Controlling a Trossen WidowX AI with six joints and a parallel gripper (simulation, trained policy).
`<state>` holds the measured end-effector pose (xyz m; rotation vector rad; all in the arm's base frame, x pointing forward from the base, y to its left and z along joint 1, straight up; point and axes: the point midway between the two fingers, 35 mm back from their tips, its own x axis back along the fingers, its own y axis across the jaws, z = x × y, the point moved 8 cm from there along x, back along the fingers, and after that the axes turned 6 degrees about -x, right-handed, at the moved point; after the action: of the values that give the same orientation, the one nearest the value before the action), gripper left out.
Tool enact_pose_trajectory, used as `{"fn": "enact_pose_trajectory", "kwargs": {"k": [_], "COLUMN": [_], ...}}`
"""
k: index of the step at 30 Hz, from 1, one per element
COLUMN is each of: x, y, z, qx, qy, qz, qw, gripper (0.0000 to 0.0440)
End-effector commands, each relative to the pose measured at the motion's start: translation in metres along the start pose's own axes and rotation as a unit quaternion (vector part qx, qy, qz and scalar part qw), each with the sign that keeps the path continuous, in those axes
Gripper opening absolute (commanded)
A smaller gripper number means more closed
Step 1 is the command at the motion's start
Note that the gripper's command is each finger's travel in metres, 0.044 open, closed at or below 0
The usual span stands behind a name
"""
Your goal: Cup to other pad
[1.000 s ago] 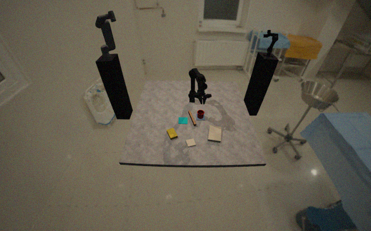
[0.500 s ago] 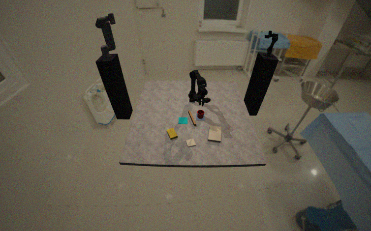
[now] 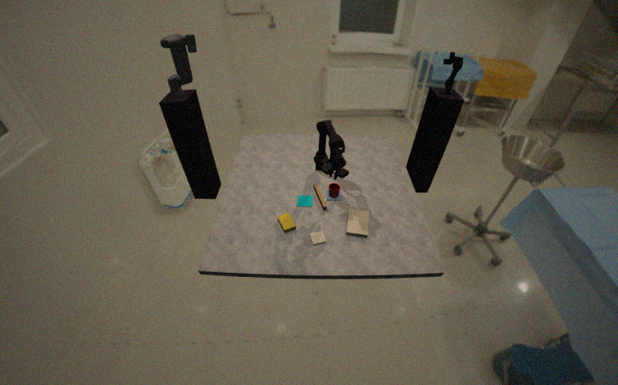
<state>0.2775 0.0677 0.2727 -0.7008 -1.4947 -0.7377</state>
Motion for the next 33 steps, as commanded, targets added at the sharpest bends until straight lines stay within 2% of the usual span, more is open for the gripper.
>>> {"fn": "enact_pose_trajectory", "kwargs": {"k": [1, 17, 33], "x": [-0.007, -0.051, -0.100], "y": [0.000, 0.000, -0.003], "z": [0.000, 0.003, 0.009], "qx": [-0.007, -0.022, -0.006], "qy": [0.001, 0.008, 0.011], "qz": [0.017, 0.076, 0.106], "qw": [1.000, 0.997, 0.994], "gripper": [0.0152, 0.0170, 0.0177]}}
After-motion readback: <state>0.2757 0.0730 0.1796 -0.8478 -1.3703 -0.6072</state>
